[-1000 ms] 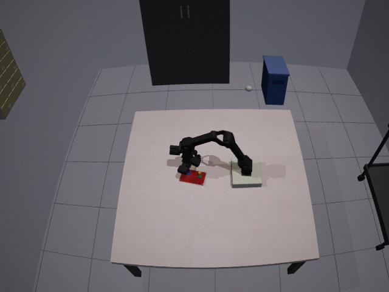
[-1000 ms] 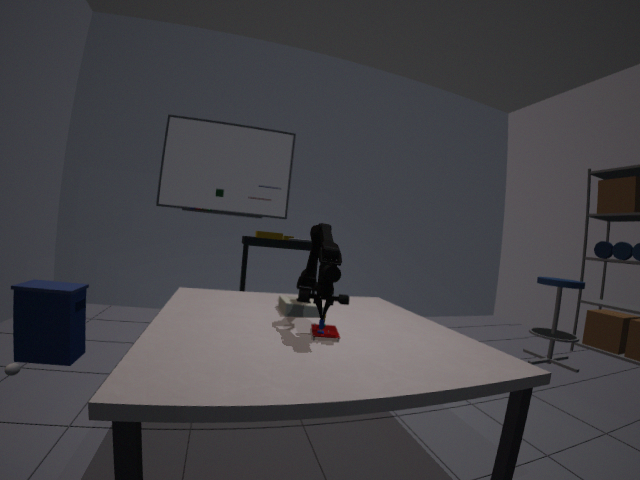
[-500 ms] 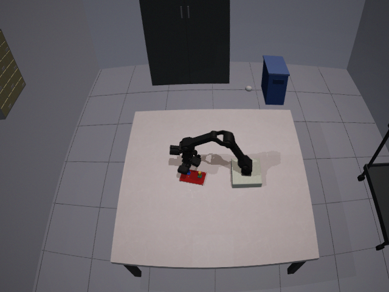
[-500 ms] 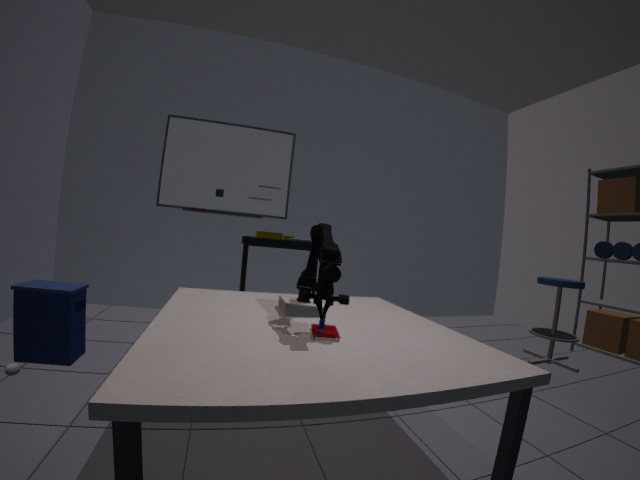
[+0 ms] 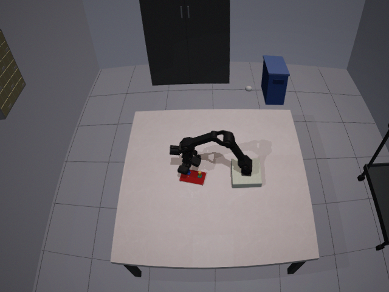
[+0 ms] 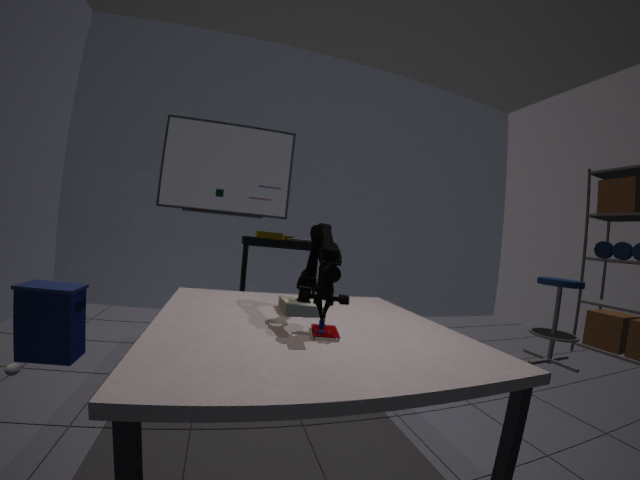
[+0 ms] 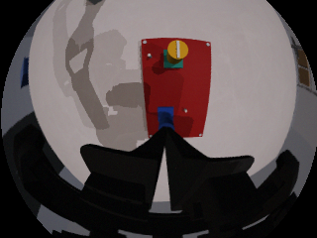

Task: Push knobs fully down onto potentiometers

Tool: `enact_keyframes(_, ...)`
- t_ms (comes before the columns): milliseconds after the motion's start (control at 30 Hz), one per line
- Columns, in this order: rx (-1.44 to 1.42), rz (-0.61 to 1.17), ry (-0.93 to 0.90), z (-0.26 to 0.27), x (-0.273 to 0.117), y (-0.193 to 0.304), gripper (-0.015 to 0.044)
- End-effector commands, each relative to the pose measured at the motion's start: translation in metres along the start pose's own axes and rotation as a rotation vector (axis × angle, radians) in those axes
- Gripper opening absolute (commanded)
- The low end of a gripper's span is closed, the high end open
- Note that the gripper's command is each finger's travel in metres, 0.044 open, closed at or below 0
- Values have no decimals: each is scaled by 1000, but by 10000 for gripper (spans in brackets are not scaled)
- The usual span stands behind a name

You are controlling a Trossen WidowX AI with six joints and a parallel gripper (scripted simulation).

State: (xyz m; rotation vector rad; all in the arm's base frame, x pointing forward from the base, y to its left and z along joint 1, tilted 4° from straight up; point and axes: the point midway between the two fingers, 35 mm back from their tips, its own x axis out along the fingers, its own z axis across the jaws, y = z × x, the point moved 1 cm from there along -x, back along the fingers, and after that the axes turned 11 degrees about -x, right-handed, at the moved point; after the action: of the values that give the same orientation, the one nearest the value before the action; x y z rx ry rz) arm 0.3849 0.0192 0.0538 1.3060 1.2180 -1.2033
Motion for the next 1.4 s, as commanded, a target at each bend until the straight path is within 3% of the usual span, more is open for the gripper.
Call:
enact_keyframes(0,-1,-5,3,-1,15,3,0)
enact_keyframes(1367,-1,-5,3,-1,21,3,0)
